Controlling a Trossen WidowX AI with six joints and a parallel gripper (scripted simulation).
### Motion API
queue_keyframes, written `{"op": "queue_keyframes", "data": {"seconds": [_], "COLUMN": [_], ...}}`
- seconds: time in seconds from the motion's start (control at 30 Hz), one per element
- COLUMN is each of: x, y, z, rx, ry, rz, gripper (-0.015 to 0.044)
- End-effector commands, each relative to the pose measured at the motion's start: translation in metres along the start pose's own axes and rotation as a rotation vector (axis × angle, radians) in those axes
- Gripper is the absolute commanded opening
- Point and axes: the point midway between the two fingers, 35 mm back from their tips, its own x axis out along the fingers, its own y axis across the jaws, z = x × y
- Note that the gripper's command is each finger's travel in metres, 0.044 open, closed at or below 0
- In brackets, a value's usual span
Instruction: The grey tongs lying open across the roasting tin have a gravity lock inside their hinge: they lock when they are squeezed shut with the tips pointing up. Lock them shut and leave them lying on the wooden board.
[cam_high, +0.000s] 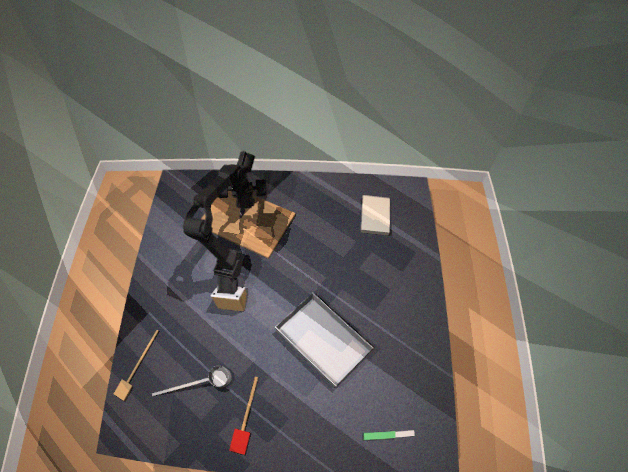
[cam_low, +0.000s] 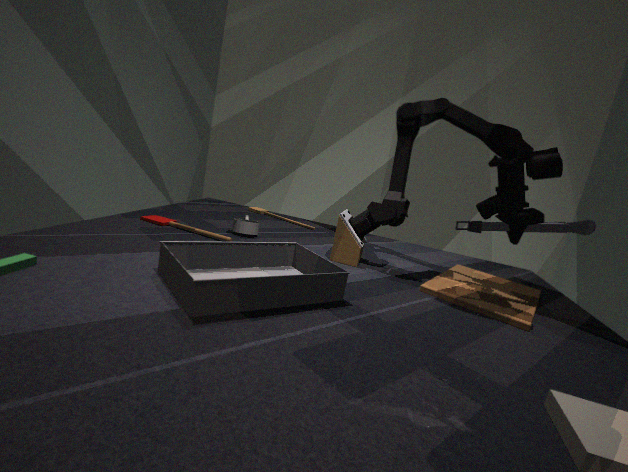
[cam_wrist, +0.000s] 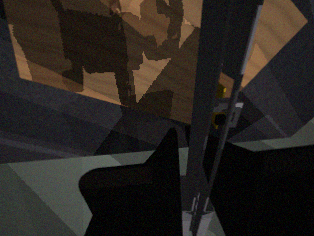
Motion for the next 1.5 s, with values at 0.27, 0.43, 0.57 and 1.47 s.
{"op": "queue_keyframes", "data": {"seconds": [0.27,0.43,0.57,1.47], "x": [-0.010,-0.017,-0.021,0.009], "y": [-0.007,-0.009,-0.009,-0.007], "z": [0.005,0.010,0.011,0.018], "rx": [-0.127,-0.204,-0.248,-0.248], "ry": [-0.225,-0.326,-0.376,-0.376], "rz": [0.013,0.016,0.018,0.018], "gripper": [-0.0150,-0.0150,-0.0150,-0.0150]}}
